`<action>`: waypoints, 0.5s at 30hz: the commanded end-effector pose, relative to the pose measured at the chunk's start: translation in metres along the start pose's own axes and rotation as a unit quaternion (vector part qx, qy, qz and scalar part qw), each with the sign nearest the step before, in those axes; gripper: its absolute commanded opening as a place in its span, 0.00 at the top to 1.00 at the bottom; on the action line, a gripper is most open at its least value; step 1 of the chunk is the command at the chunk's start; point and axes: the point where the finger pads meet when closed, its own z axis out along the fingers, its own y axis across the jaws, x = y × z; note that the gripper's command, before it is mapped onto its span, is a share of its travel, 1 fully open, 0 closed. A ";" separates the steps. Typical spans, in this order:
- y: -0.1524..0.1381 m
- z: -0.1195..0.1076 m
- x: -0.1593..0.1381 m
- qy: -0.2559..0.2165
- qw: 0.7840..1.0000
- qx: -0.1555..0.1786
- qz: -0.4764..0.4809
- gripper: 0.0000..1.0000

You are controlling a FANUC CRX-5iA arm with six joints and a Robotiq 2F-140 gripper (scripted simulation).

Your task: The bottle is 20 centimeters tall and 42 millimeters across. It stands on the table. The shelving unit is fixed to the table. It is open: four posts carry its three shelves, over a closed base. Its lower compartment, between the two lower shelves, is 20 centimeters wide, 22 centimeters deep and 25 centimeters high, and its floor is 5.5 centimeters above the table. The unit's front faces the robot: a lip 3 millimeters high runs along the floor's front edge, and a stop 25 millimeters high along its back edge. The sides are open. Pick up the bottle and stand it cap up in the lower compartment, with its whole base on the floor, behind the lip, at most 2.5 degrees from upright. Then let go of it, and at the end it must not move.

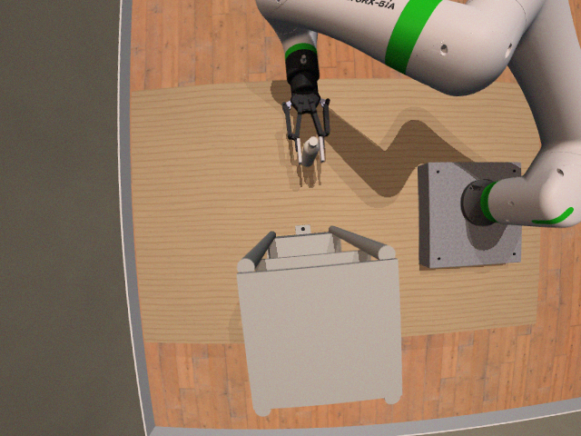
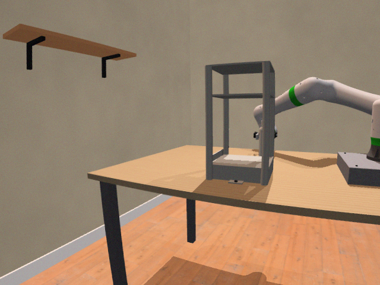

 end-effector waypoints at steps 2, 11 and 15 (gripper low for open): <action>0.000 0.000 0.000 0.000 1.000 0.000 0.000 0.64; 0.000 0.000 0.000 0.000 1.000 0.000 0.000 1.00; 0.000 0.000 0.000 0.000 1.000 0.000 0.000 1.00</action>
